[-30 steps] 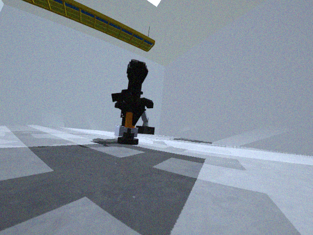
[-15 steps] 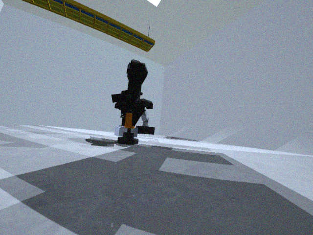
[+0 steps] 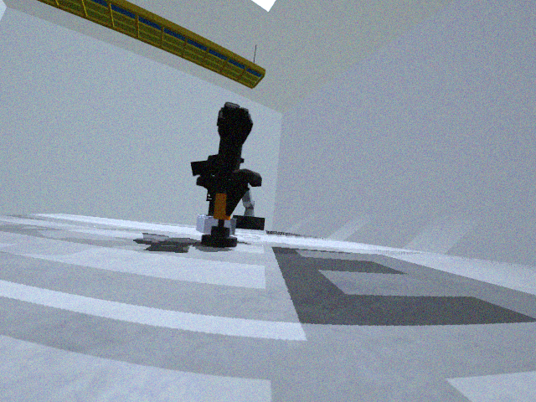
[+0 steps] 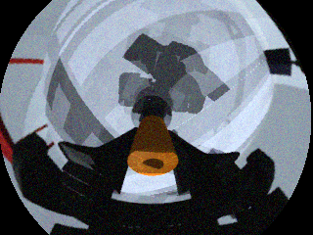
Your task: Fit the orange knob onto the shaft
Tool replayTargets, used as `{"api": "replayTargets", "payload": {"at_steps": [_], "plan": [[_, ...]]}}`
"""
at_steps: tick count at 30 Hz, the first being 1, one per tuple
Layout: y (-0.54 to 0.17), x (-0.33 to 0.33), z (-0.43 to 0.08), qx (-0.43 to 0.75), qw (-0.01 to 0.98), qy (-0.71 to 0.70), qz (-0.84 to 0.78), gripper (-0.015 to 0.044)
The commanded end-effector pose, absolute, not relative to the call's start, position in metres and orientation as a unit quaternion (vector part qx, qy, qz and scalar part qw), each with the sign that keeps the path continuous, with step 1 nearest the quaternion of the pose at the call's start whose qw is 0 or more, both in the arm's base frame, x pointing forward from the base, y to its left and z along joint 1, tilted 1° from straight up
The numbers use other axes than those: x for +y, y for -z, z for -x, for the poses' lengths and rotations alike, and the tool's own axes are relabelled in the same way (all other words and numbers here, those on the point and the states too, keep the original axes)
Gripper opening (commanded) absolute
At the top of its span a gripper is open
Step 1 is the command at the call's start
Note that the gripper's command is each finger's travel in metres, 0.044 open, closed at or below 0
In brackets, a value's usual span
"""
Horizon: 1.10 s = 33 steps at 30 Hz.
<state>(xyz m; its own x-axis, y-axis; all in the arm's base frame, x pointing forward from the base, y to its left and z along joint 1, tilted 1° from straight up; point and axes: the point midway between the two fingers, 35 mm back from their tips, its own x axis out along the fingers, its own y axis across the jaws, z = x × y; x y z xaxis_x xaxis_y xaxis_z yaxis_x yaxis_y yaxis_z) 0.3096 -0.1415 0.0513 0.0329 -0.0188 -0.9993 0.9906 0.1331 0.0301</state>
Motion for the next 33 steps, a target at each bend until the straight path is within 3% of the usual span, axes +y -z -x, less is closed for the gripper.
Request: {"api": "replayTargets", "payload": {"at_steps": [1, 33], "plan": [[-0.0513, -0.1425, -0.3112, 0.516, 0.546, 0.463, -0.470, 0.0000], [-0.0534, -0.1440, -0.3157, 0.465, 0.494, 0.515, -0.525, 0.0000]]}}
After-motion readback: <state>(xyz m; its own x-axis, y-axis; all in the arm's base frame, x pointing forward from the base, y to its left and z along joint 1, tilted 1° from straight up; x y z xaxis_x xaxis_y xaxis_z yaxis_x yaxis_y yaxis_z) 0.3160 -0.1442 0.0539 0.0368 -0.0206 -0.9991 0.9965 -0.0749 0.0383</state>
